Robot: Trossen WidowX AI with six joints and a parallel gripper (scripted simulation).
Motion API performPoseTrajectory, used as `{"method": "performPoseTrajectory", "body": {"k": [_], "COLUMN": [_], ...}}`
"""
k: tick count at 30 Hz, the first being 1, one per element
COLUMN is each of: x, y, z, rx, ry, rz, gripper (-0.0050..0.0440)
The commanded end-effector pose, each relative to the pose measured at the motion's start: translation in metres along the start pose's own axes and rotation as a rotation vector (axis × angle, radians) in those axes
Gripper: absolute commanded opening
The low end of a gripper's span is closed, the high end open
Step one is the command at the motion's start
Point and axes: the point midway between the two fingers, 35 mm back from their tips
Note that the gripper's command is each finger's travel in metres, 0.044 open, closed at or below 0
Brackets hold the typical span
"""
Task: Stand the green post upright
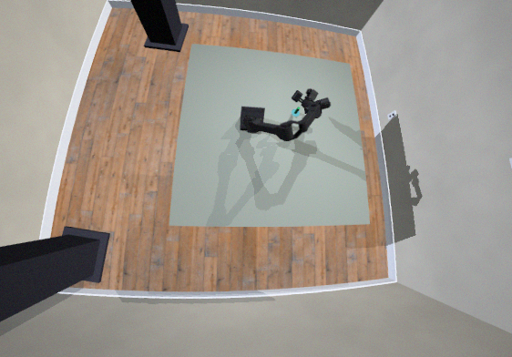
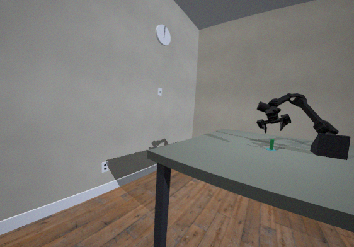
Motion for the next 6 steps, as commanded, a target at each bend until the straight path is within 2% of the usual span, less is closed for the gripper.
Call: {"method": "performPoseTrajectory", "body": {"k": [1, 6], "x": [-0.0007, 0.0055], "y": [0.0037, 0.0082], "z": [0.0017, 0.0048], "rx": [-0.015, -0.022], "ry": [0.017, 0.019], "rz": [0.119, 0.294], "gripper": [0.04, 0.04]}}
Point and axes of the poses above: the point midway between the two fingers, 35 mm back from their tips, its own x axis back along the fingers, its own z axis across the jaws, y = z × x, and after that the axes turned 14 degrees about x, right-handed
